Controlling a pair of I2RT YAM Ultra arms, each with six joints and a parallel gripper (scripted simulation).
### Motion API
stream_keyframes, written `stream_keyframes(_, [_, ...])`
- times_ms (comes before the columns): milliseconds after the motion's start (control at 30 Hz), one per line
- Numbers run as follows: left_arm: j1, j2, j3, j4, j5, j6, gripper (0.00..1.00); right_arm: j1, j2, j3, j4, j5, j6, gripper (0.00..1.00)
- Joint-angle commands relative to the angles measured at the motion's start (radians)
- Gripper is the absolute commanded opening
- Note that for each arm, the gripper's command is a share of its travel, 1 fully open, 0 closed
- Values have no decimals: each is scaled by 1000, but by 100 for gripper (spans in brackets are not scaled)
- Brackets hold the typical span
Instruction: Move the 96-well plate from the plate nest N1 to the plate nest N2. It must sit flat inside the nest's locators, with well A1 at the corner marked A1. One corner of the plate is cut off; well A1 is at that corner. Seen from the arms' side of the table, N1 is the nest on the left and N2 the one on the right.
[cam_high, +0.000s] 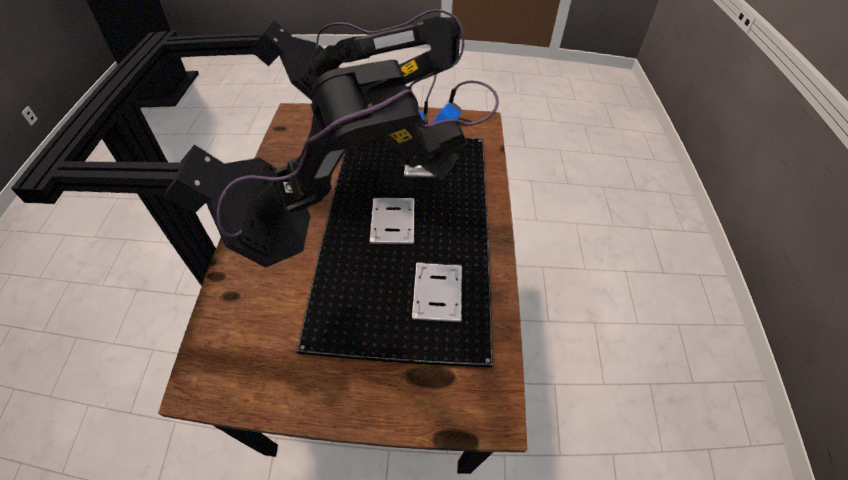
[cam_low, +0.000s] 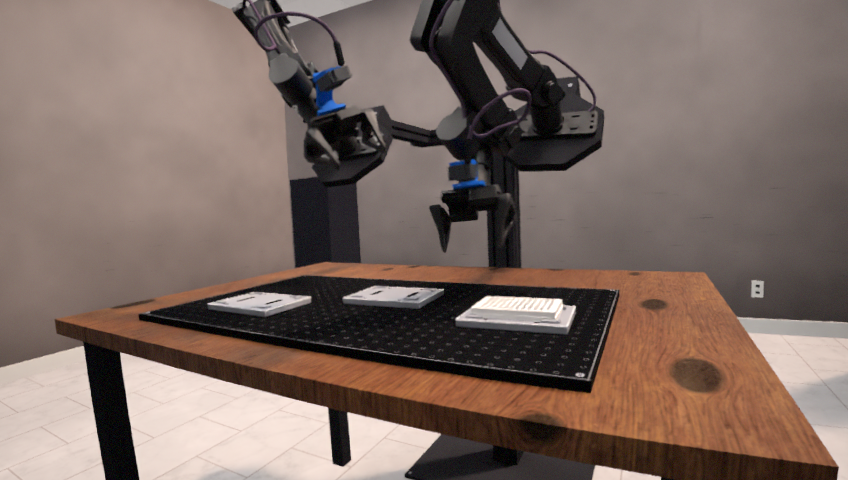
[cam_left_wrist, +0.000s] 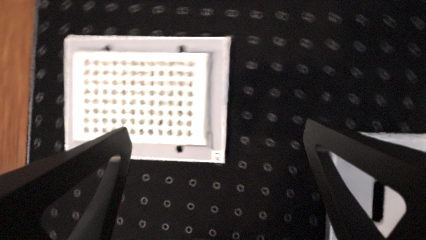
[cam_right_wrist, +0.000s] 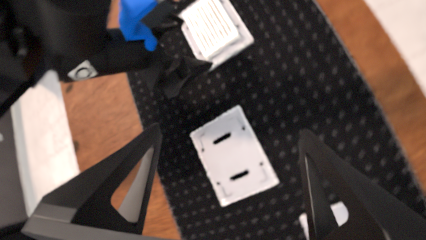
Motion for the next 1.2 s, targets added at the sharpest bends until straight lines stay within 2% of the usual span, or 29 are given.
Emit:
stream_keyframes(0, [16,23,11,13,-51,-147,100,27,-42,-10,34,-73,-141,100])
stream_keyframes(200, [45,15,30,-57,-109,-344,100,64,-80,-20,60,-147,-332,100])
stream_keyframes(433, [106,-69,63,-212,-140,-551,100,98,-112,-35,59,-213,-474,100])
stream_keyframes(800, [152,-200,114,-449,-143,-702,100,100,-116,-22,37,-211,-467,100])
stream_keyframes(1167, [151,-224,127,-481,-141,-707,100,95,-108,-19,48,-211,-467,100])
